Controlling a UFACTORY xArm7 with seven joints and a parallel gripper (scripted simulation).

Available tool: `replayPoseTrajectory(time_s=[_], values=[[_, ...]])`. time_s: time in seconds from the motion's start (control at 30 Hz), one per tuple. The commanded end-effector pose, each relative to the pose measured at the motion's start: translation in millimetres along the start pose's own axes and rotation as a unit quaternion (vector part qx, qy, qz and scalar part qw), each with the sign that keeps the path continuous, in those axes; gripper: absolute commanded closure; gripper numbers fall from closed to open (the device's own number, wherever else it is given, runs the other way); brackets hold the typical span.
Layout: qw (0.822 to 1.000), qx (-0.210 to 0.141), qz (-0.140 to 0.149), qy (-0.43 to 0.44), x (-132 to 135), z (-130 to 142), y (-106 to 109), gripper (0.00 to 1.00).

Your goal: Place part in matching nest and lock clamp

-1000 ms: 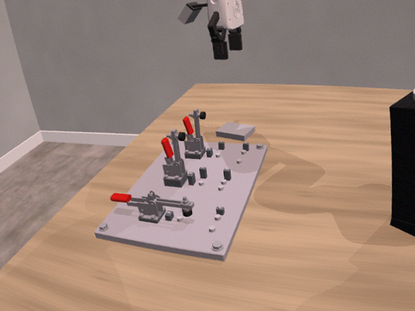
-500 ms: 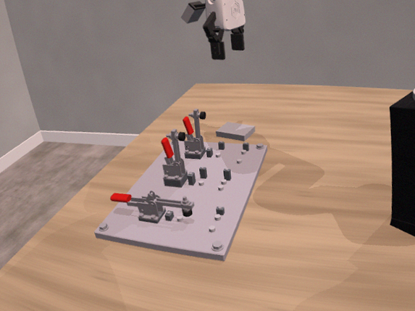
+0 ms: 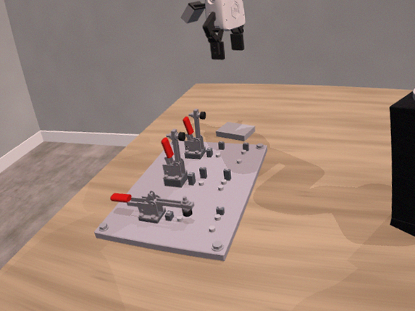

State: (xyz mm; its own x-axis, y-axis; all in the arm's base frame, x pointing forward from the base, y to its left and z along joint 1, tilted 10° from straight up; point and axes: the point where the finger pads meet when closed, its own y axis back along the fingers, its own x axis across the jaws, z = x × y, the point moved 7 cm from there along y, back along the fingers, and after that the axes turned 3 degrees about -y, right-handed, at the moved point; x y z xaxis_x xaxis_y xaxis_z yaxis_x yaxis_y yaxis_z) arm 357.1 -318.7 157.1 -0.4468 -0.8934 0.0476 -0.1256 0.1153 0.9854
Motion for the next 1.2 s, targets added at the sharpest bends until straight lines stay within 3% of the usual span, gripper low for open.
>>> replayPoseTrajectory(time_s=[0.0,1.17], values=[[1.0,0.002,0.0,0.0,0.5,-1.4,1.1,0.0],[1.0,0.002,0.0,0.0,0.5,-1.5,-7.7,0.0]])
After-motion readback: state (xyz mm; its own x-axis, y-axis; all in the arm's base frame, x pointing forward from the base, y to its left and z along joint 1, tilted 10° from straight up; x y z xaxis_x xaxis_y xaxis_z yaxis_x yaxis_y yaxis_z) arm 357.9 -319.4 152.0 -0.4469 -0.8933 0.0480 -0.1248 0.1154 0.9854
